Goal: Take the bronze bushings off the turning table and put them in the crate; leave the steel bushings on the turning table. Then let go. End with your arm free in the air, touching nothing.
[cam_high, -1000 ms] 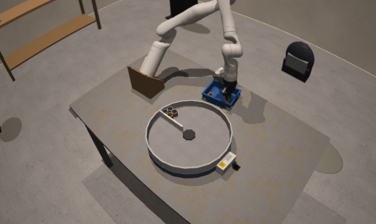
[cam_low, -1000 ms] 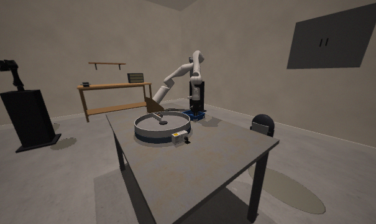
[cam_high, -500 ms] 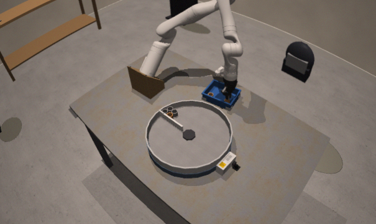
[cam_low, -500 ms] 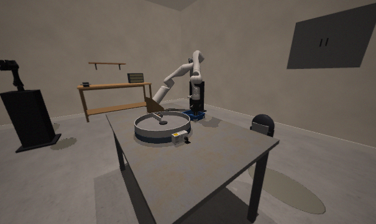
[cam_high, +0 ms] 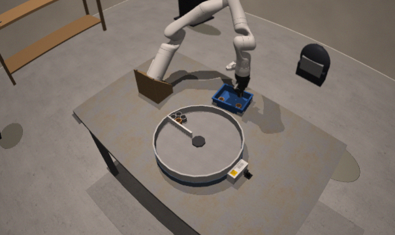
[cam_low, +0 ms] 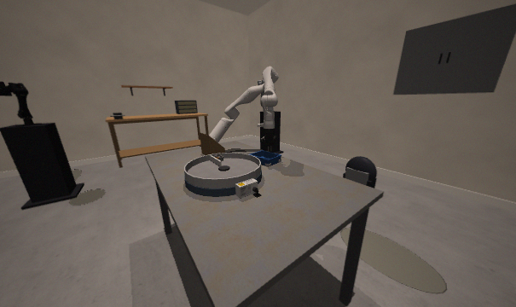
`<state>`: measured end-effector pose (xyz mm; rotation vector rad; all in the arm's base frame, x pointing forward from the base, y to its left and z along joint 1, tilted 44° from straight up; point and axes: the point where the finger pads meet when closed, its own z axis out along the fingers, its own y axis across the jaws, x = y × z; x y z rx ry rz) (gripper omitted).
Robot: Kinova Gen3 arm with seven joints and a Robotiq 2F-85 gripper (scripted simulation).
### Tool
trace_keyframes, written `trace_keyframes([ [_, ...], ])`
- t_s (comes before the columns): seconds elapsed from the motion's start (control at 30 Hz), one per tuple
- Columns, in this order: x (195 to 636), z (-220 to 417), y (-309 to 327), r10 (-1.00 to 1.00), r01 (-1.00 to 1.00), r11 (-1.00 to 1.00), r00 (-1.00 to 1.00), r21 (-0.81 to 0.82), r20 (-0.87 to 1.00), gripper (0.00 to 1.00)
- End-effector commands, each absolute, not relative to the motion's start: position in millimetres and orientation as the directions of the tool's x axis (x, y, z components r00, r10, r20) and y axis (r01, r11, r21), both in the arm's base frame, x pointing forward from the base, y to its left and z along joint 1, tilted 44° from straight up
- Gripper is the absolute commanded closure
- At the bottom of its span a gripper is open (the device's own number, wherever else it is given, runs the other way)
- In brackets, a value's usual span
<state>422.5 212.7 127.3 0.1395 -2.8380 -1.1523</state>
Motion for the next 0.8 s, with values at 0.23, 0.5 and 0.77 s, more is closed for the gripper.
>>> trace_keyframes([
  [0.23,429,166,175,-0.111,-0.056,0.714,-0.993,0.698,0.033,0.84],
  [0.5,429,166,175,-0.111,-0.056,0.714,-0.993,0.698,0.033,0.84],
  [0.77,429,166,175,-0.111,-0.056,0.714,-0.993,0.698,0.033,0.84],
])
